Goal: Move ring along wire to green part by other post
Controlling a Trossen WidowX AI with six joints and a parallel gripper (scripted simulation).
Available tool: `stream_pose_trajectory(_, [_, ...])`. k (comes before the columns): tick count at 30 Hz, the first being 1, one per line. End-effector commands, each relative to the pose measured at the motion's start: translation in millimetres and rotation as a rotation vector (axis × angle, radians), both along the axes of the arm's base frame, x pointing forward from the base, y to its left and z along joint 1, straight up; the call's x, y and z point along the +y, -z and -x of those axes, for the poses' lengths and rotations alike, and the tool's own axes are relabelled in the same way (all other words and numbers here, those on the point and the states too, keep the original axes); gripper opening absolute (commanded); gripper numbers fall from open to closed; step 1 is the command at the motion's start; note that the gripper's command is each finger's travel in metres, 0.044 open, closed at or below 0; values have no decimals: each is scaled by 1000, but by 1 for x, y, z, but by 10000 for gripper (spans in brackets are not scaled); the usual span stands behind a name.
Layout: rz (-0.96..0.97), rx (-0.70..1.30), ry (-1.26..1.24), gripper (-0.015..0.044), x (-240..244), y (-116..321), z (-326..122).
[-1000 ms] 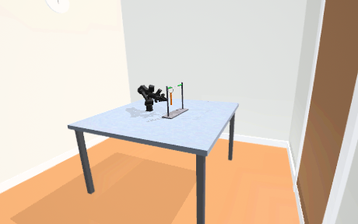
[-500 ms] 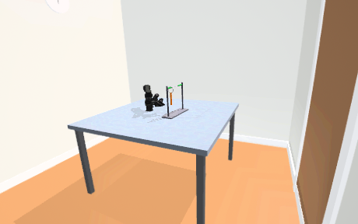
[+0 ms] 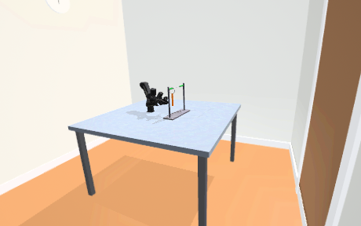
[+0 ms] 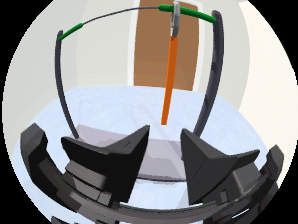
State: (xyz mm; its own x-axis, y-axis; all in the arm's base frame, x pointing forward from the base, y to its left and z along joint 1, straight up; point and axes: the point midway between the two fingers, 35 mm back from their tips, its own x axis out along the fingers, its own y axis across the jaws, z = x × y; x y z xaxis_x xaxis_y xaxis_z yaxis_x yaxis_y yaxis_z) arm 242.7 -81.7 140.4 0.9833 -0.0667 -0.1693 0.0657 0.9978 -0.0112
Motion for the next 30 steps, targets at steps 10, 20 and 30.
stream_pose_trajectory(10, [-4, -6, 9, 160, -3, -3, -7])
stream_pose_trajectory(20, [-4, -6, 9, 160, -5, -3, -20])
stream_pose_trajectory(30, [-4, -7, 9, 160, -7, -2, -35])
